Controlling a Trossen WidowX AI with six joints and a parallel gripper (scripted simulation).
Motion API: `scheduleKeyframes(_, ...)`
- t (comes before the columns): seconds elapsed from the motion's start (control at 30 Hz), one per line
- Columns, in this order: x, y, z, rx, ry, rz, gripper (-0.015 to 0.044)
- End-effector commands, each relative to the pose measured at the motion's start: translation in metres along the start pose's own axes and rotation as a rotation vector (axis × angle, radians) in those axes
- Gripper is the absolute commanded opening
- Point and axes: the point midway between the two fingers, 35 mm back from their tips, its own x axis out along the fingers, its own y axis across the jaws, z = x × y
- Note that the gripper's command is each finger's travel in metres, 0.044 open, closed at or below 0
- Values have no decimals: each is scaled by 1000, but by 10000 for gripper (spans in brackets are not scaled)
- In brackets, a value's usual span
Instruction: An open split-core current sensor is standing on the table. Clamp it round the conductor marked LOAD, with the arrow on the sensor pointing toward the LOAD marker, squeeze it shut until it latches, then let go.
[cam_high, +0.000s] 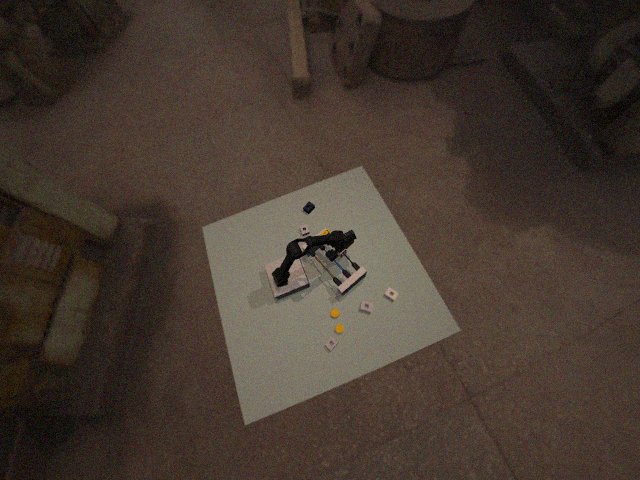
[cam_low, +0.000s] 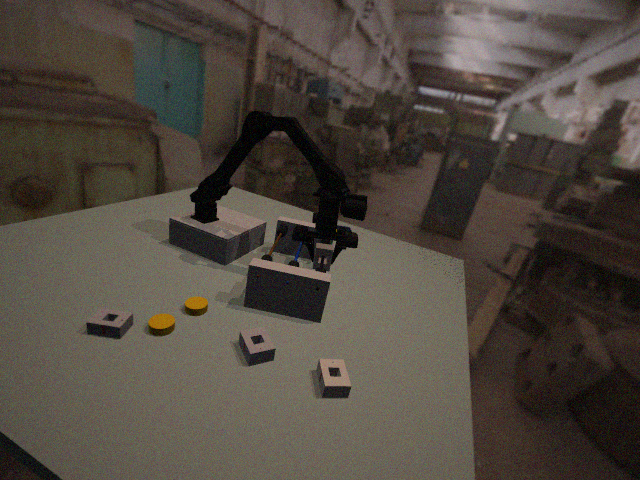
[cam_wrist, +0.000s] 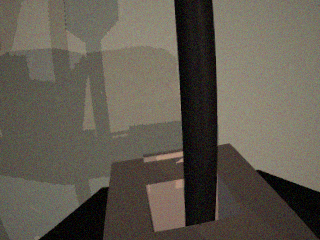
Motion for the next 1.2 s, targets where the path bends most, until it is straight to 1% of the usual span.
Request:
scheduleKeyframes(0.0, 0, 0, 0, 0, -1, 0, 267)
scheduleKeyframes(0.33, 0, 0, 0, 0, -1, 0, 267)
scheduleKeyframes(0.53, 0, 0, 0, 0, -1, 0, 425)
scheduleKeyframes(0.57, 0, 0, 0, 0, -1, 0, 440)
scheduleKeyframes(0.87, -2, -1, 0, 0, -1, 1, 440)
scheduleKeyframes(0.93, -15, -5, -2, 2, 1, 12, 440)
scheduleKeyframes(1.17, -97, -13, -6, 9, 10, 73, 440)
